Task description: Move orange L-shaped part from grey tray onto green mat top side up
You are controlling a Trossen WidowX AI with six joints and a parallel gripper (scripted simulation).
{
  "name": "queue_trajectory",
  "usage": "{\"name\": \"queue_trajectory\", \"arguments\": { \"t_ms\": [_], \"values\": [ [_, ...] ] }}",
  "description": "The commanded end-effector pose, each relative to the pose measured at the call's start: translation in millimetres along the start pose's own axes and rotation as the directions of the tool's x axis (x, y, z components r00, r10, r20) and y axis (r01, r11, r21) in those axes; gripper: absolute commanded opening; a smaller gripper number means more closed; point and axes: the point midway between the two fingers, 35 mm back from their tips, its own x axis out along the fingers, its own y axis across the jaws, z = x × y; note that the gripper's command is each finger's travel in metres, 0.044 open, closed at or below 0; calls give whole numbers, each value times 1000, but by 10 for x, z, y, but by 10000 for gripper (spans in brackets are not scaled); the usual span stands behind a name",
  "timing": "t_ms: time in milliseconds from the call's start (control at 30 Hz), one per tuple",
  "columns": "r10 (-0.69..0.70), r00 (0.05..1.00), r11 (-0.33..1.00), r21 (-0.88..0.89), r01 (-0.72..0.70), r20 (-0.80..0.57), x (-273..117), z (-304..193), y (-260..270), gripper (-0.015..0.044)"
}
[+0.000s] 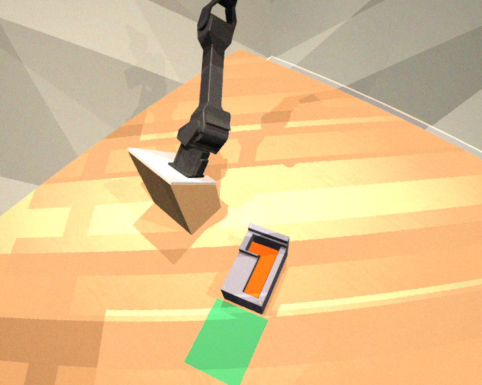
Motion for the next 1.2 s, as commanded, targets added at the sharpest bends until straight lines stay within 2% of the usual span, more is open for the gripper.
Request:
{"name": "queue_trajectory", "arguments": {
  "t_ms": [0, 233, 333, 367, 433, 600, 767, 933, 1033, 1167],
  "values": [
    [-11, 1000, 999, -32, 11, -7, 2, -1, -64, 374],
    [-130, 989, 922, -376, 92, -76, -8, 54, -800, 190],
    [-256, 963, 777, -611, 152, -87, -47, 190, -1367, 180],
    [-270, 958, 708, -694, 128, -99, -55, 216, -1444, 180],
    [-331, 939, 613, -778, 140, -92, -86, 359, -1719, 180],
    [-559, 829, 196, -973, 124, -7, -295, 896, -2626, 180],
    [-735, 665, -183, -983, -7, 132, -638, 1547, -3356, 180],
    [-837, 444, -449, -864, -227, 319, -1121, 2338, -3879, 180],
    [-850, 290, -525, -756, -392, 440, -1480, 2843, -4070, 180],
    [-812, 51, -489, -630, -603, 581, -2022, 3513, -4196, 180]
  ]
}}
